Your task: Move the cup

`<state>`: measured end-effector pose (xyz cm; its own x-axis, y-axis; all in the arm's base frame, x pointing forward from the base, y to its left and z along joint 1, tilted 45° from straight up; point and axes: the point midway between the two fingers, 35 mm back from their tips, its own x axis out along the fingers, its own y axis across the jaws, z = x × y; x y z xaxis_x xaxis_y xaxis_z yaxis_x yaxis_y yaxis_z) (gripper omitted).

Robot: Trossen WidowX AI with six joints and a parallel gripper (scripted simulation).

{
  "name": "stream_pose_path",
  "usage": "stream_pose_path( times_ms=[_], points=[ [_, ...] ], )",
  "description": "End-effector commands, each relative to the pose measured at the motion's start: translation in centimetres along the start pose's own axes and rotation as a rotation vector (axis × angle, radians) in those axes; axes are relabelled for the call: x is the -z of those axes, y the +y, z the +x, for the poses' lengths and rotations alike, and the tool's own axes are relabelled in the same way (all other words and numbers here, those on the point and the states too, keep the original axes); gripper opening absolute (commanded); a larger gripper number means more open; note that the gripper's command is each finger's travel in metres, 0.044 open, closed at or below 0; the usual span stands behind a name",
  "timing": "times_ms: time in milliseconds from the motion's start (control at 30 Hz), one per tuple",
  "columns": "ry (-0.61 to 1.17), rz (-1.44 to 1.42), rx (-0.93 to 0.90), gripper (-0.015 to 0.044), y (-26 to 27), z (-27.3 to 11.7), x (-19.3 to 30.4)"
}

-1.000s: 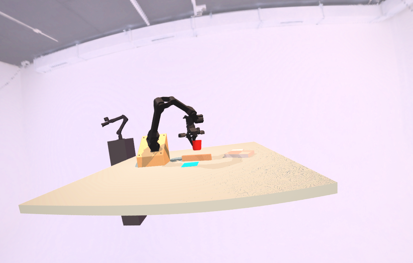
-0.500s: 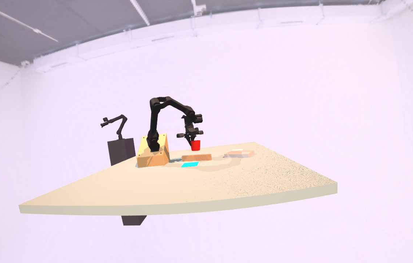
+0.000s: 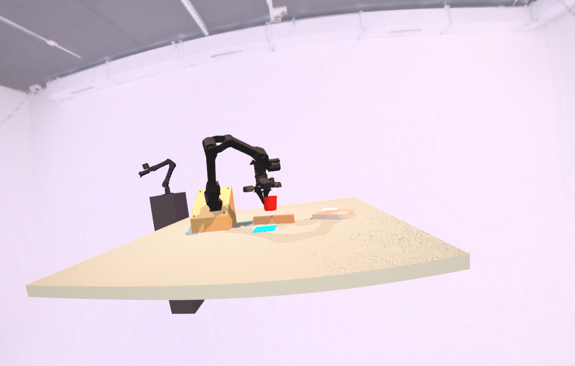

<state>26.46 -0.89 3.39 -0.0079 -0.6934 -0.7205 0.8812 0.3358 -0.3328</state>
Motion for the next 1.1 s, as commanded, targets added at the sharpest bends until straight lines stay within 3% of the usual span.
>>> stream_pose_path(
  times_ms=[0,1067],
  points=[
    [-0.003,-0.005,0.004,0.0,-0.6,0.0,-0.6],
    [-0.005,-0.006,0.006,0.0,-5.3,0.0,-5.2]
  ],
)
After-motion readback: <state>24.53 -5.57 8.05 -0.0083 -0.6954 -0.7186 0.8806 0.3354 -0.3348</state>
